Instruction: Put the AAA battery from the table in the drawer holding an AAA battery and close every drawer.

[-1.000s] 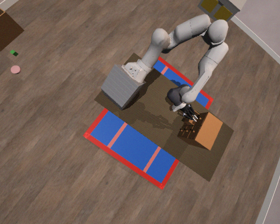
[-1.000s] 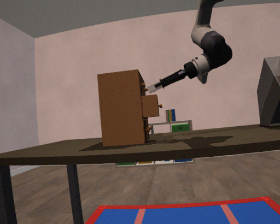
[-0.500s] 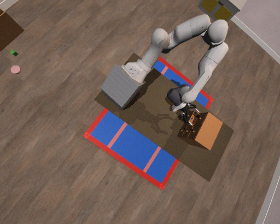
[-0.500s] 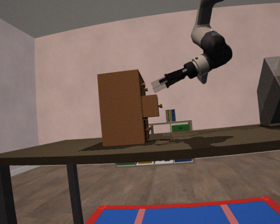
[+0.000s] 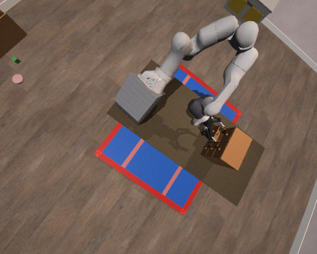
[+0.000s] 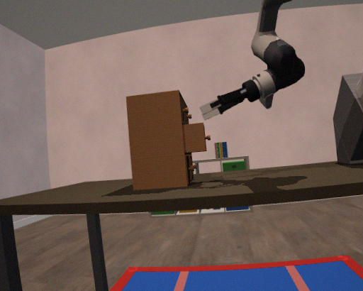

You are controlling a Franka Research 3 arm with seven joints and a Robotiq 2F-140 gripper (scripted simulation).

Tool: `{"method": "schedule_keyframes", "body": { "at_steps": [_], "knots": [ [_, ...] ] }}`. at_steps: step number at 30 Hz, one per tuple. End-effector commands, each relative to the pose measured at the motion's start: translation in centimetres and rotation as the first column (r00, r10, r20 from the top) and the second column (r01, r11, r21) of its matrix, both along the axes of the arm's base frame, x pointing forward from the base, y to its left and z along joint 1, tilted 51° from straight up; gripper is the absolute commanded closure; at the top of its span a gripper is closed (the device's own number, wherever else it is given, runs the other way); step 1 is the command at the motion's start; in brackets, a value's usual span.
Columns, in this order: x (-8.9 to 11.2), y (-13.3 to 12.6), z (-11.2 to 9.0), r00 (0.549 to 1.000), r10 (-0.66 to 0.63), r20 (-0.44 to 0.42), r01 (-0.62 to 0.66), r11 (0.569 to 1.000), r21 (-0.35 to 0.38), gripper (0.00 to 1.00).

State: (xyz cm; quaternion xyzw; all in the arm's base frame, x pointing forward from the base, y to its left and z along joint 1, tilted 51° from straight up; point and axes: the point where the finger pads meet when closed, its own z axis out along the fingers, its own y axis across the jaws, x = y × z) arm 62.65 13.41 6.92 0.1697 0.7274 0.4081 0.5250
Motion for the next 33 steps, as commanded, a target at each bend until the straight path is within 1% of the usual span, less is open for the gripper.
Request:
{"method": "schedule_keyframes", "body": {
  "at_steps": [1, 8, 10, 20, 25, 27, 33],
  "knots": [
    [-1.0, -0.3, 0.1, 1.000, 0.000, 0.008, 0.000, 1.000, -0.001, 0.00],
    [-4.3, -1.0, -0.1, 1.000, 0.000, 0.008, 0.000, 1.000, -0.001, 0.00],
    [-4.3, -1.0, -0.1, 1.000, 0.000, 0.008, 0.000, 1.000, -0.001, 0.00],
    [-10.1, -2.2, -0.6, 1.000, 0.000, 0.008, 0.000, 1.000, -0.001, 0.00],
    [-12.7, -2.8, -0.8, 1.000, 0.000, 0.008, 0.000, 1.000, -0.001, 0.00],
    [-12.7, -2.8, -0.8, 1.000, 0.000, 0.008, 0.000, 1.000, -0.001, 0.00],
    [-14.8, -3.2, -1.0, 1.000, 0.000, 0.008, 0.000, 1.000, -0.001, 0.00]
  ]
}}
